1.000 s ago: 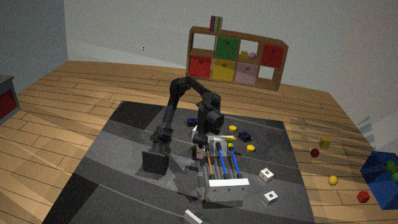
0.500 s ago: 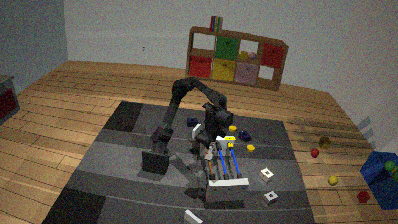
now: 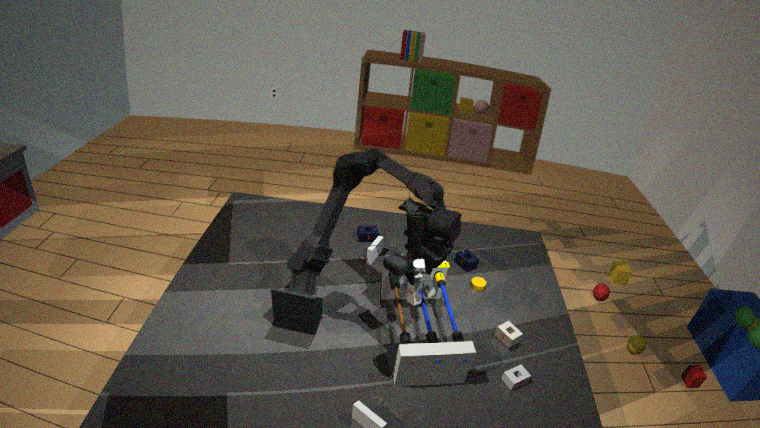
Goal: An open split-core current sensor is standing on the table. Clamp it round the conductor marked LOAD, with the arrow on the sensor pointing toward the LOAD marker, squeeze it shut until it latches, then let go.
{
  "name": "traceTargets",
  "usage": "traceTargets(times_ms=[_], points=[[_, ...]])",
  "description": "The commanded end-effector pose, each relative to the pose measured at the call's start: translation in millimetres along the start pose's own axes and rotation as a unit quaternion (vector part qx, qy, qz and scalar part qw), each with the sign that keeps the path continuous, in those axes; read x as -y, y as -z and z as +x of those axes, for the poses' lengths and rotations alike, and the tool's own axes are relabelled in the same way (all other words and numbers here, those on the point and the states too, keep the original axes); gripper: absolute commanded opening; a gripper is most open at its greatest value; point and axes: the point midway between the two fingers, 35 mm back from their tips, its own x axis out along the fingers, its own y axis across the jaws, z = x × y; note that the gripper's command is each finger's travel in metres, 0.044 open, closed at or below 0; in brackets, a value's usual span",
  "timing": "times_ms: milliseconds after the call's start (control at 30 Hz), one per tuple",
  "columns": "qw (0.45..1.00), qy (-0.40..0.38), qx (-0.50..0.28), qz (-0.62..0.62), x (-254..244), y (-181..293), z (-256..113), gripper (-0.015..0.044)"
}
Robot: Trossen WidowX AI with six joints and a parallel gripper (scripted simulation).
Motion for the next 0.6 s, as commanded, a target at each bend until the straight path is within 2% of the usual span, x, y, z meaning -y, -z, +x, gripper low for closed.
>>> traceTargets(times_ms=[0,567], points=[[0.998,-0.012,0.002,0.054,-12,-7,4,0.0],[0.964,-0.053,-0.009,0.261,-60,-22,17,0.0]])
